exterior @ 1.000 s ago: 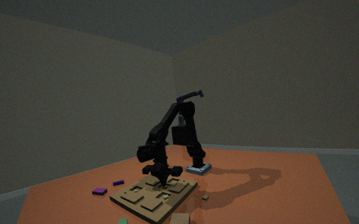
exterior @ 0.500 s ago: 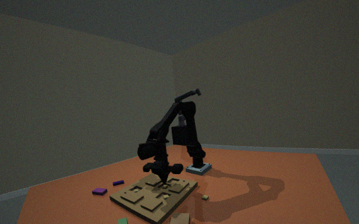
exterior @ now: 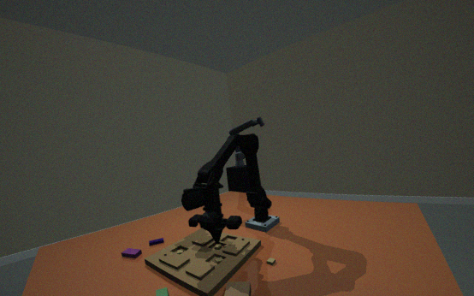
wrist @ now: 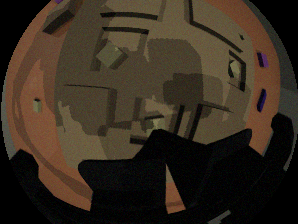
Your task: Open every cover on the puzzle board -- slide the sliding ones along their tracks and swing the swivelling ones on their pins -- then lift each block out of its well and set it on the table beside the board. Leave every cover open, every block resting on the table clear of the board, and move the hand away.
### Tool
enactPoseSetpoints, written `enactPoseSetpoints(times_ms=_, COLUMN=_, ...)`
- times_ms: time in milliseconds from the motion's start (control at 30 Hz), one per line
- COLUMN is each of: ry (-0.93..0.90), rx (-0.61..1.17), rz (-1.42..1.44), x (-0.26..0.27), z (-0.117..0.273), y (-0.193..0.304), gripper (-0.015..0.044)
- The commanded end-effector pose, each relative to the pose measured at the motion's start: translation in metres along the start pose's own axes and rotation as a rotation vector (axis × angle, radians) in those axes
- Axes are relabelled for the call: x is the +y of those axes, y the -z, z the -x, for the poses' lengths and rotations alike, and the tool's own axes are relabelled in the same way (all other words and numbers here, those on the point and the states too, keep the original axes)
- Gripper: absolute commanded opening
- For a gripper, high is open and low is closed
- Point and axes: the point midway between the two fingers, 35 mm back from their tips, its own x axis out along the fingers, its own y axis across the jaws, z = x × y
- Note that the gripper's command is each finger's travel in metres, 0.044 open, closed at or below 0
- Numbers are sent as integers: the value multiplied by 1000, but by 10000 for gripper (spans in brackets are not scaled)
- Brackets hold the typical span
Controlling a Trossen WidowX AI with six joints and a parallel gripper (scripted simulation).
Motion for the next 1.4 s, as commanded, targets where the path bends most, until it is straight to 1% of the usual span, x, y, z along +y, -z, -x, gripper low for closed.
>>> enactPoseSetpoints(times_ms=0, ry=-1, rx=-4, rz=-3, x=0, z=1, y=-1, gripper=0)
enactPoseSetpoints(times_ms=300, ry=-1, rx=-4, rz=-3, x=0, z=1, y=-1, gripper=0)
enactPoseSetpoints(times_ms=367, ry=0, rx=0, rz=0, x=0, z=3, y=0, gripper=53)
enactPoseSetpoints(times_ms=467, ry=0, rx=-2, rz=-1, x=-1, z=18, y=-1, gripper=131)
enactPoseSetpoints(times_ms=500, ry=-1, rx=-2, rz=-2, x=-1, z=23, y=-2, gripper=144)
enactPoseSetpoints(times_ms=667, ry=-1, rx=-4, rz=-3, x=-1, z=48, y=-1, gripper=144)
enactPoseSetpoints(times_ms=800, ry=-1, rx=-4, rz=-3, x=-1, z=51, y=-1, gripper=144)
enactPoseSetpoints(times_ms=967, ry=-1, rx=-4, rz=-2, x=-1, z=46, y=-1, gripper=144)
enactPoseSetpoints(times_ms=1367, ry=-1, rx=-4, rz=7, x=-1, z=18, y=-1, gripper=144)
